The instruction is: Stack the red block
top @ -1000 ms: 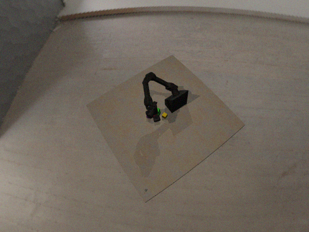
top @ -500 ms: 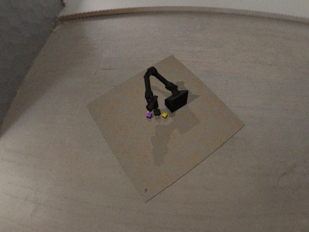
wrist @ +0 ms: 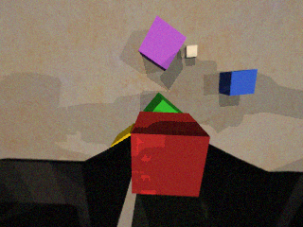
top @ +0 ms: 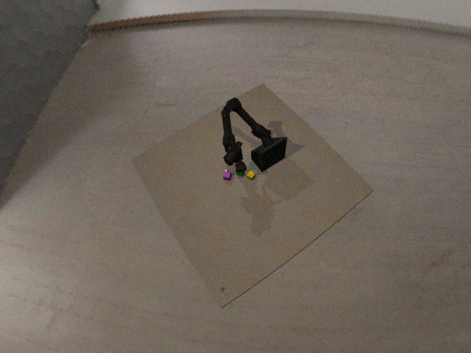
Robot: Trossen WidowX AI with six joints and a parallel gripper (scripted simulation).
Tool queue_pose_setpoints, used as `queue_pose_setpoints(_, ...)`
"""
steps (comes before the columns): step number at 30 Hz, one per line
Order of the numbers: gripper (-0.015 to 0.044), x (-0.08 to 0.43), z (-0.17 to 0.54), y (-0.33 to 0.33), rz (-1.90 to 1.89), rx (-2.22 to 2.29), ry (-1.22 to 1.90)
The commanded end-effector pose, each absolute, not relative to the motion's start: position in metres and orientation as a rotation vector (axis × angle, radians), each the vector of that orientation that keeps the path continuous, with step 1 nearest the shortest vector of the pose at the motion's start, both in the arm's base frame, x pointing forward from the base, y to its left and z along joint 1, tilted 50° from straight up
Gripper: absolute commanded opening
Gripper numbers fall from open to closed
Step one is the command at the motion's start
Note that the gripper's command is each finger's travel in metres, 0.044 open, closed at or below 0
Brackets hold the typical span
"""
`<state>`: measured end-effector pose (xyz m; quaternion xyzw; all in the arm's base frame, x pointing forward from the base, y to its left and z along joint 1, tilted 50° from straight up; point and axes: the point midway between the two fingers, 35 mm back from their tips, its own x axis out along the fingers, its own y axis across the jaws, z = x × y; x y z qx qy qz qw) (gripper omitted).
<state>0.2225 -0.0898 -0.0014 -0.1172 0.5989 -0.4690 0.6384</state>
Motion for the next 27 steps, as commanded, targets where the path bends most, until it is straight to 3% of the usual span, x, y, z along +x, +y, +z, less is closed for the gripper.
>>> queue_pose_setpoints(1,0.0000,0.219,-0.007,-0.098,-1.071,-0.273,1.368)
queue_pose_setpoints(27,0.0000,0.216,-0.017,-0.111,-1.072,-0.274,1.368)
